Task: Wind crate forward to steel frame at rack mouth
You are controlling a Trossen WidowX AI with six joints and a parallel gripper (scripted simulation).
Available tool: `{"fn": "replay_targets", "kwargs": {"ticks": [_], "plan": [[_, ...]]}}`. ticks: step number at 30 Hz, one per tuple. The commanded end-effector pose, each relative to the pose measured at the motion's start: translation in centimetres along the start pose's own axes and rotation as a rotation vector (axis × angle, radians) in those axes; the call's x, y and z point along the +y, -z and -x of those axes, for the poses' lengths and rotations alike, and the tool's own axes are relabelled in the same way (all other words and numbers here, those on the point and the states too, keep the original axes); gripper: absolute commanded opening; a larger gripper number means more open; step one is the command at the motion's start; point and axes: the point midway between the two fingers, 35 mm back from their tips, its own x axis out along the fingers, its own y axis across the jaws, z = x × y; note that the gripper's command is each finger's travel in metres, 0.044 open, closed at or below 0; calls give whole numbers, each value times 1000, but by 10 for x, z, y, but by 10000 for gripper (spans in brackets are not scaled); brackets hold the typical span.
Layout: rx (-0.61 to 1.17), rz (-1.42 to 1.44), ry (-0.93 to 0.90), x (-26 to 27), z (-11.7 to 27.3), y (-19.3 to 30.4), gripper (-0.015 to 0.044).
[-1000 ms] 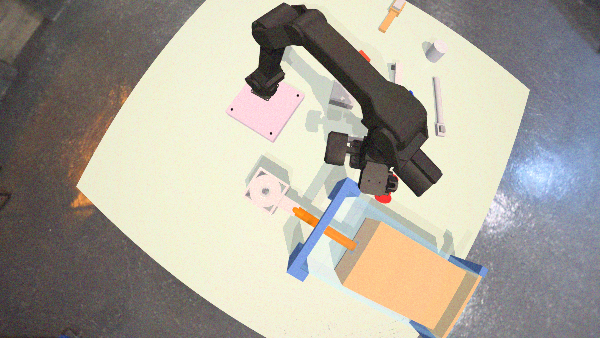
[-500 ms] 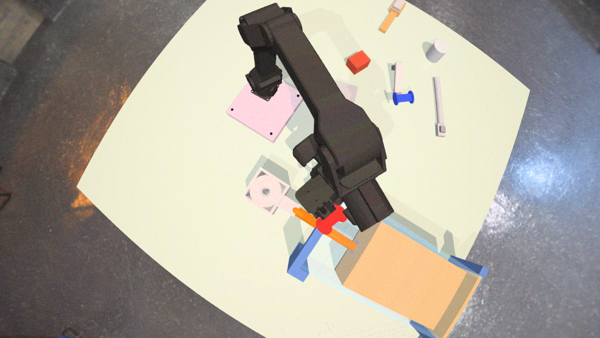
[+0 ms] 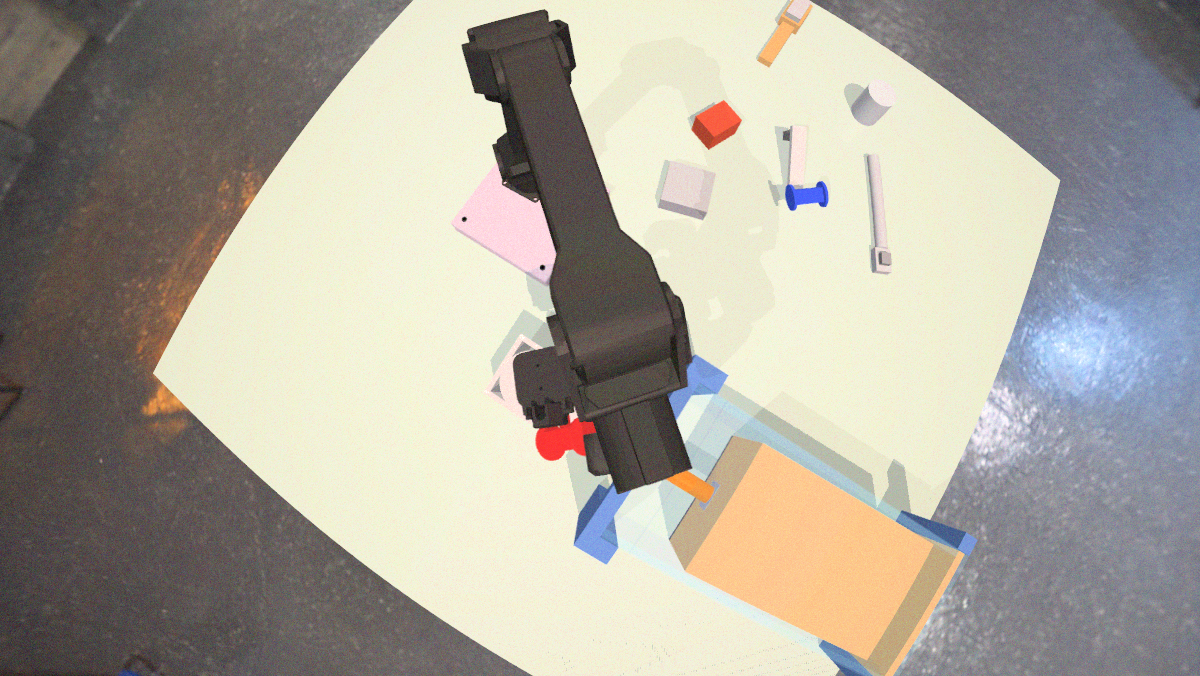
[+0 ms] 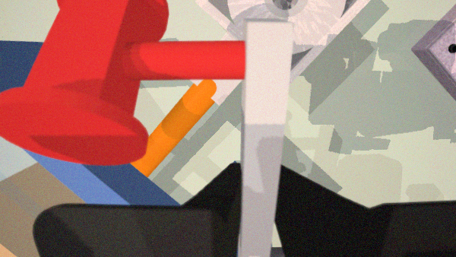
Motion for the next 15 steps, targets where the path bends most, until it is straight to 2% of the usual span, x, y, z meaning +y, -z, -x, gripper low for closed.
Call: {"fn": "replay_targets", "kwargs": {"ticks": [1, 15], "plan": [[-2, -187, 21, -3, -2, -19, 0], [-37, -893, 106, -24, -13, -88, 0]]}}
